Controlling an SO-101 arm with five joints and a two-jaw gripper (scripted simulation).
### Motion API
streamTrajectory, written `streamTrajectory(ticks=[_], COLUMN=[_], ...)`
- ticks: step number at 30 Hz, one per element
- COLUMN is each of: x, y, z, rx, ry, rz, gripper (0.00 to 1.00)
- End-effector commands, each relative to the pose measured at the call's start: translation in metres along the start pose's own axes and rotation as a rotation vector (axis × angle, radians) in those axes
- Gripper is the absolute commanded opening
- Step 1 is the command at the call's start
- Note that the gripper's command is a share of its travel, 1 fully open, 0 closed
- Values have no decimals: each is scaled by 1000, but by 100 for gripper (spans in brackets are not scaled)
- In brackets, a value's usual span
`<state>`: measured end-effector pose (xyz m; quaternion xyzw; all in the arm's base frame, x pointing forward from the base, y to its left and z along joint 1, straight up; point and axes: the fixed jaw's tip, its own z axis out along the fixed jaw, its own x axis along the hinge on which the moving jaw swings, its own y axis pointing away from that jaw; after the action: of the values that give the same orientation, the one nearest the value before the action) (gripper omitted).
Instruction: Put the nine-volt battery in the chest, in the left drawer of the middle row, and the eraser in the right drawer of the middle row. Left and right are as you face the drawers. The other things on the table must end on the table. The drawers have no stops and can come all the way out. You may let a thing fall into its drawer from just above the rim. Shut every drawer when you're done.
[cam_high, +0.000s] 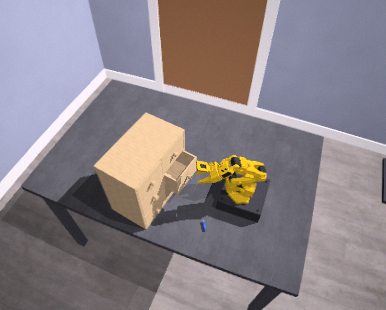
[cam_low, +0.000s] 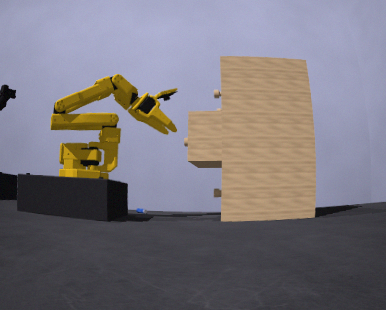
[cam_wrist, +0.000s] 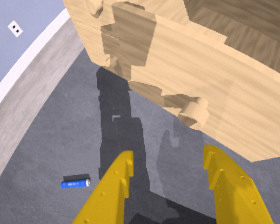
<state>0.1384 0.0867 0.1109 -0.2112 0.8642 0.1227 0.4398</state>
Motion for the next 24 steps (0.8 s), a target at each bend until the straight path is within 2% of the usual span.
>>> streamTrajectory(ticks=[1,24], x=[3,5], y=[-2,-3], z=[3,5], rx=[9,14], ry=[10,10], rz=[6,10], gripper=[21,21])
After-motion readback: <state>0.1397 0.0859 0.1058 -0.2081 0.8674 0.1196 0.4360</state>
